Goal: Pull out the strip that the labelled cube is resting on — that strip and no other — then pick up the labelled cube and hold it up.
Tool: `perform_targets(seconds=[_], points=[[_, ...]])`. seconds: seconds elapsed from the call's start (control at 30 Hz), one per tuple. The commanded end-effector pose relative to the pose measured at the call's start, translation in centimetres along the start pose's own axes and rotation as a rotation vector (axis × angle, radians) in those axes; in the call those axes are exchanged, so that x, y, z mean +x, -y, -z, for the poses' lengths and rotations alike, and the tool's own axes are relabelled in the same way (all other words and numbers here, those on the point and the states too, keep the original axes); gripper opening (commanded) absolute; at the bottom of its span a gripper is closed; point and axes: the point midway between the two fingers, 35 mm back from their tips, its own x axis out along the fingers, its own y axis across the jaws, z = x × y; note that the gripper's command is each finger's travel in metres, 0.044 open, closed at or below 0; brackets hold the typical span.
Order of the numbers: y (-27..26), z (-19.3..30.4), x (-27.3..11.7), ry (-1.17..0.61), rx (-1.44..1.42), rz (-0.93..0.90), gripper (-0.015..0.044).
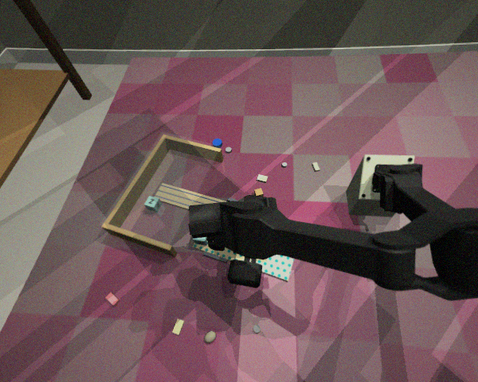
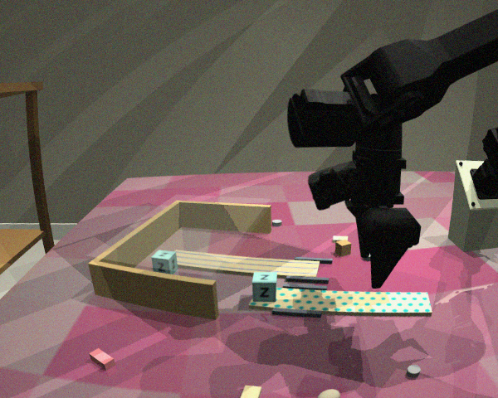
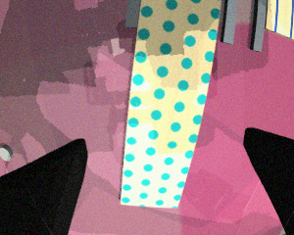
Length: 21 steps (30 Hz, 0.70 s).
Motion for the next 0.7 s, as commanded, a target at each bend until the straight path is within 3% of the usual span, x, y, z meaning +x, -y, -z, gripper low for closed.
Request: perform_targets(seconds=[0.0,0.67], points=[[0.3,-1.5,-0.1,-0.003,0.001,-0.002,0.044],[1.5,-9.3,-1.1,0.0,-0.003,0.0,0.044]])
